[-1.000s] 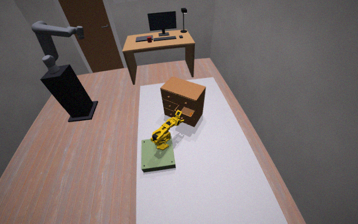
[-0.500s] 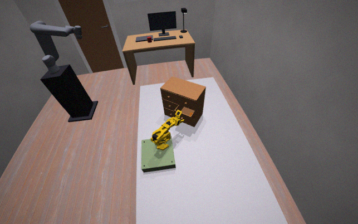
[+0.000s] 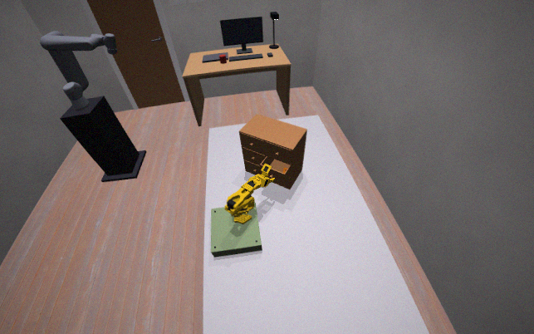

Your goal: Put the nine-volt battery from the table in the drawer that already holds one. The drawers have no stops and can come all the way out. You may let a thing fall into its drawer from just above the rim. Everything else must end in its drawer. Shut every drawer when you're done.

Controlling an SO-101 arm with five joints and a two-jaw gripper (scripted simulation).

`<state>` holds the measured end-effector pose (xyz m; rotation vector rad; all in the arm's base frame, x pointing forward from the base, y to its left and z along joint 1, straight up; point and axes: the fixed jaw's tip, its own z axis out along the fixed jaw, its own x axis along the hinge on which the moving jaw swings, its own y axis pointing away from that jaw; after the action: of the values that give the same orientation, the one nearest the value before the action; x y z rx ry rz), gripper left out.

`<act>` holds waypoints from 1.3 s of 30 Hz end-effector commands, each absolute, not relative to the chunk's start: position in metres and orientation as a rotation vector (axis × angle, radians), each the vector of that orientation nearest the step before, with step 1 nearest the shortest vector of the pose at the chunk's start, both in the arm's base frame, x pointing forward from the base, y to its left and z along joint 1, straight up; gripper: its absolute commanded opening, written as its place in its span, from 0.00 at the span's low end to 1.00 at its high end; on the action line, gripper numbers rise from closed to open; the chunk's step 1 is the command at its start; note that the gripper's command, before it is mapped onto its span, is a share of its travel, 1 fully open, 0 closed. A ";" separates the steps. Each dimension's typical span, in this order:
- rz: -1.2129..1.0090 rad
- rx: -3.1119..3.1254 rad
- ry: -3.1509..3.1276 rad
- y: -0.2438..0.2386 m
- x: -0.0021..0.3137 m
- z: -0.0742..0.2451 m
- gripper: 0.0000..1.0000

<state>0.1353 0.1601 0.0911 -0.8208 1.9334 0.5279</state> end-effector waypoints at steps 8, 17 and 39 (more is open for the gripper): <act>0.528 -0.837 1.930 0.161 0.134 0.092 0.21; 0.528 -0.837 1.930 0.161 0.134 0.092 0.17; 0.528 -0.837 1.930 0.161 0.134 0.092 0.03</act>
<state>0.1365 0.1592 0.0908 -0.8181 1.9351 0.5208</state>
